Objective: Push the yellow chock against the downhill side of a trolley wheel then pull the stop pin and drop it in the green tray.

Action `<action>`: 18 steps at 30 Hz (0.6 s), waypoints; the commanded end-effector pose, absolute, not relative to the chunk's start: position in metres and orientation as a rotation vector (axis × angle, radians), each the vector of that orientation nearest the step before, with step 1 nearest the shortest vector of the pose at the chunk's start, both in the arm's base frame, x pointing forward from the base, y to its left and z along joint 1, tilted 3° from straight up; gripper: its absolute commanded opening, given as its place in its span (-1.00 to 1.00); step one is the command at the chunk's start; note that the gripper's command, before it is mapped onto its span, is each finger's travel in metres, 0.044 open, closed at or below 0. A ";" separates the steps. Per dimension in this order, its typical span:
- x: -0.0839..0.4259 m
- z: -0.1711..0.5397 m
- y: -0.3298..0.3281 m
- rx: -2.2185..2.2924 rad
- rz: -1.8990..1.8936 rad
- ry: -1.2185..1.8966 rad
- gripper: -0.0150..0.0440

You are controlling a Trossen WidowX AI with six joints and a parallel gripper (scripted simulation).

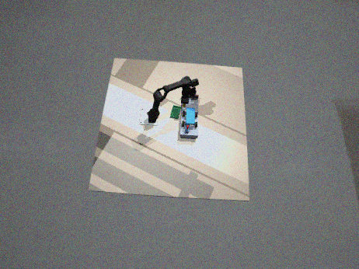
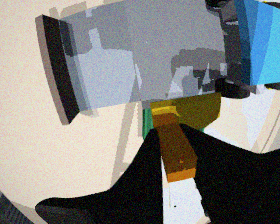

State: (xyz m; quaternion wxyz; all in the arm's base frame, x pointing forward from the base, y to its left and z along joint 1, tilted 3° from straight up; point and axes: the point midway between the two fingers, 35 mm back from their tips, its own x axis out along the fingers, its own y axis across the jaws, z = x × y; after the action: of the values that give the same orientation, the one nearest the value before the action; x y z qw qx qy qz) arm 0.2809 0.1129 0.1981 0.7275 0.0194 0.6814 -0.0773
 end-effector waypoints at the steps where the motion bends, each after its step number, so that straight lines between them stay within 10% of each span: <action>1: 0.281 0.190 0.112 0.037 -0.170 1.502 -0.49; 18: 0.285 0.146 0.108 0.036 -0.170 1.502 -0.49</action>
State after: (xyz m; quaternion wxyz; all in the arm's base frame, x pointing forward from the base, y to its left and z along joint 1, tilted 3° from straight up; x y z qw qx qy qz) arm 0.2850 0.1097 0.1534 0.7271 0.0190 0.6818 -0.0776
